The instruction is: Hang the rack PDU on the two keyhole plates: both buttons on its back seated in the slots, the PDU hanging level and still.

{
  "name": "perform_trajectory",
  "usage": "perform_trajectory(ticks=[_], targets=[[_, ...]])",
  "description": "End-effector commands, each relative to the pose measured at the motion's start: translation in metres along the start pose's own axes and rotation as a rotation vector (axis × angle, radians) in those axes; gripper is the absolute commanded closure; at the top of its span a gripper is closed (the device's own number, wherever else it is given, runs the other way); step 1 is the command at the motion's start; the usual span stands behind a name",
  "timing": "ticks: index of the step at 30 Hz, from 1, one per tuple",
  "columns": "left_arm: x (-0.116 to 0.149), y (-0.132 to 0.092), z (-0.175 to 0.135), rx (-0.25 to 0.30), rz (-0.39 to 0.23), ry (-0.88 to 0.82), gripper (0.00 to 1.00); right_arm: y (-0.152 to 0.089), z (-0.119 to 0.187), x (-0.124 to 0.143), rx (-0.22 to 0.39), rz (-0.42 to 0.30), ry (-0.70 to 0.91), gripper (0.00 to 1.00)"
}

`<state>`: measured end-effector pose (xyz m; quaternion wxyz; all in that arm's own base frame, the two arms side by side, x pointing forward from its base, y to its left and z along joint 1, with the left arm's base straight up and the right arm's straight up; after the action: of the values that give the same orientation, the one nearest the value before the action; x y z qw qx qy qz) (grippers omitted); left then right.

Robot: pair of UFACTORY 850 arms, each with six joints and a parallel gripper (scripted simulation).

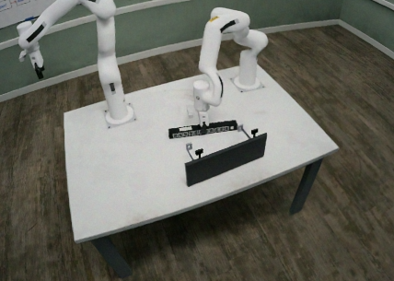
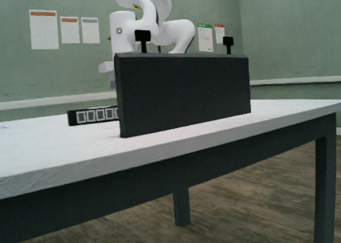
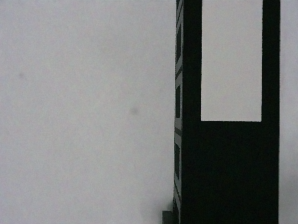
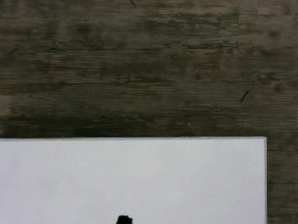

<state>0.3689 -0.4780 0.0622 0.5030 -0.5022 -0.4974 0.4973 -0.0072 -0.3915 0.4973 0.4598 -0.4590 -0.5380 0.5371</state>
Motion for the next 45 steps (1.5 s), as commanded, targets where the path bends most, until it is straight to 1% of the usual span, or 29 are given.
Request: perform_trajectory(ticks=[1, 7, 17, 19, 26, 32, 45], targets=[[-0.001, -0.007, -0.001, -0.002, 0.002, 0.0, 1.0, -0.001, 0.0, 0.0, 0.0, 0.002, 0.0, 0.0], [-0.001, -0.019, -0.001, -0.002, 0.002, 0.0, 1.0, -0.001, 0.0, 0.0, 0.0, 0.002, 0.0, 0.0], [-0.001, -0.053, -0.001, -0.002, 0.002, 0.0, 1.0, -0.001, 0.0, 0.0, 0.0, 0.002, 0.0, 0.0], [-0.001, -0.053, -0.001, -0.002, 0.002, 0.0, 1.0, -0.001, 0.0, 0.0, 0.0, 0.002, 0.0, 0.0], [-0.001, -0.078, -0.001, -0.002, 0.002, 0.0, 1.0, -0.001, 0.0, 0.0, 0.0, 0.002, 0.0, 0.0], [-0.001, -0.094, -0.001, -0.002, 0.002, 0.0, 1.0, -0.001, 0.0, 0.0, 0.0, 0.002, 0.0, 0.0], [-0.001, -0.105, -0.001, -0.002, 0.002, 0.0, 1.0, -0.001, 0.0, 0.0, 0.0, 0.002, 0.0, 0.0]])
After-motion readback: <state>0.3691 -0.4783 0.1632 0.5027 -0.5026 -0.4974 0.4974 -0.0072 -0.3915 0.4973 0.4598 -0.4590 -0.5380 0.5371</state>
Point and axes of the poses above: on each arm, the point where the finger pads meet when closed, its own y axis out along the fingers, its own z axis across the jaws, x = y × z, the point moved 3 cm from there along -y, back along the fingers, and after that the axes turned 10 degrees about -y, right-handed, at the moved point
